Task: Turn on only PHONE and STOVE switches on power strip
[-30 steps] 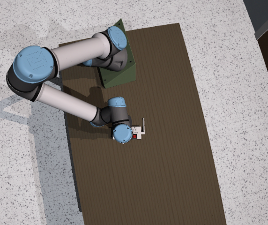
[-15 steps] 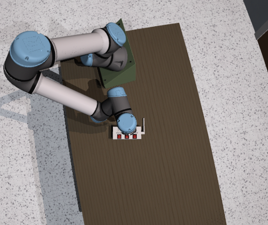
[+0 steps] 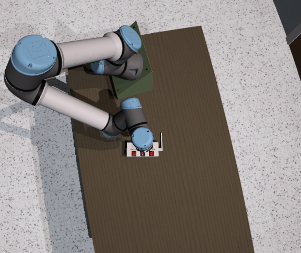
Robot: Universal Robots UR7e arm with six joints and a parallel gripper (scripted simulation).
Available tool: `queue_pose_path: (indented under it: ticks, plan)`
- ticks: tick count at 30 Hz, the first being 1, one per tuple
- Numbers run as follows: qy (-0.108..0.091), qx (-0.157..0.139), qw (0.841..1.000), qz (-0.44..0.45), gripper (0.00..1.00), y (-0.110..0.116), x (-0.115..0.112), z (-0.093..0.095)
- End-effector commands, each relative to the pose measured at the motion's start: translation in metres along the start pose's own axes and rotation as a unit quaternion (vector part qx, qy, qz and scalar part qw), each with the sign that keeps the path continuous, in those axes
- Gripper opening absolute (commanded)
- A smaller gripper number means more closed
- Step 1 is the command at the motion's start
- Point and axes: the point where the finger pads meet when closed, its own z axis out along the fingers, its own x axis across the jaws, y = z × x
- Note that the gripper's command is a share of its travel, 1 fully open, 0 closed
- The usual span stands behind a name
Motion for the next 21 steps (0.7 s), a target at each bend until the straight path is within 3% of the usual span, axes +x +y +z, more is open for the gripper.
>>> queue_pose_path:
  ticks: [1, 11, 17, 19, 21]
  plan:
    - [0.0, 0.0, 1.0, 0.02, 1.0, 0.001, -0.001, 0.001]
    - [0.003, 0.001, 0.988, 0.154, 1.0, 0.005, -0.007, 0.012]
    - [0.004, 0.002, 0.954, 0.298, 1.0, 0.011, -0.015, 0.024]
    - [0.004, 0.002, 0.954, 0.298, 1.0, 0.011, -0.015, 0.024]
    - [0.005, 0.002, 0.936, 0.351, 1.0, 0.013, -0.018, 0.028]
